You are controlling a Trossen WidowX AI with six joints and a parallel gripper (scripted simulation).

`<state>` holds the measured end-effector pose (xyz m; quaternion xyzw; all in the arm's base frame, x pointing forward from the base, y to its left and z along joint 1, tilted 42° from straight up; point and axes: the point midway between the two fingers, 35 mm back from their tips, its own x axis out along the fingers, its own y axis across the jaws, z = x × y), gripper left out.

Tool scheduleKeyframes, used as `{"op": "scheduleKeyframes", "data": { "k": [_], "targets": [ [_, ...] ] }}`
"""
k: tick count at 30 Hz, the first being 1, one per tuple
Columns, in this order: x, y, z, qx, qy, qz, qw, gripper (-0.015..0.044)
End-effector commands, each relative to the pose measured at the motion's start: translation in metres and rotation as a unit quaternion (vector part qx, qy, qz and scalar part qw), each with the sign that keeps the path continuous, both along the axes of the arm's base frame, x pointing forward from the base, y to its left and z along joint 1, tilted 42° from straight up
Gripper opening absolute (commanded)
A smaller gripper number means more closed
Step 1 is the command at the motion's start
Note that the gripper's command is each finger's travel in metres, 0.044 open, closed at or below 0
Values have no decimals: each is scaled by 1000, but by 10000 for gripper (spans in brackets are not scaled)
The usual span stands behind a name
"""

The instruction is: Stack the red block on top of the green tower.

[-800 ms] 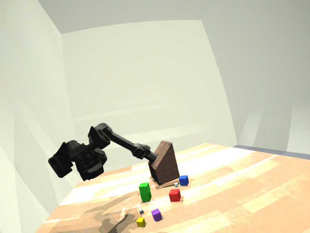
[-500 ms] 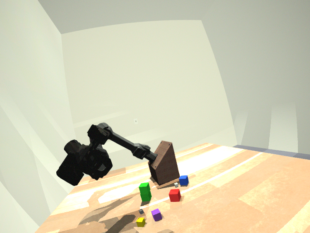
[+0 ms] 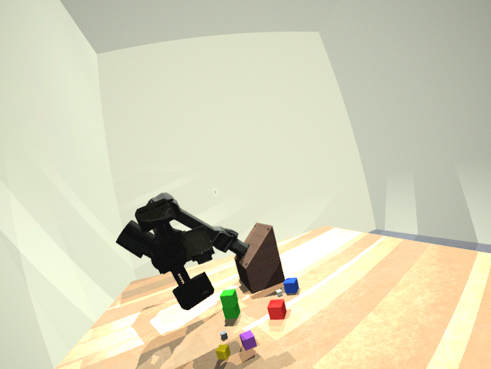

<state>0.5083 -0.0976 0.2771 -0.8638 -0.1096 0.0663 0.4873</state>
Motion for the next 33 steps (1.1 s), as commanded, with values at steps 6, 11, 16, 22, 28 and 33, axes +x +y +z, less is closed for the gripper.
{"op": "scheduleKeyframes", "data": {
  "k": [6, 11, 16, 22, 28, 33],
  "targets": [
    [8, 15, -68, 246, 173, -81, 950, 440],
    [5, 25, -103, 358, 247, -142, 889, 440],
    [-4, 35, -136, 451, 304, -214, 811, 440],
    [-21, 46, -174, 537, 346, -311, 704, 440],
    [-45, 55, -206, 594, 355, -414, 591, 440],
    [-68, 61, -228, 623, 335, -499, 500, 440]
  ]
}}
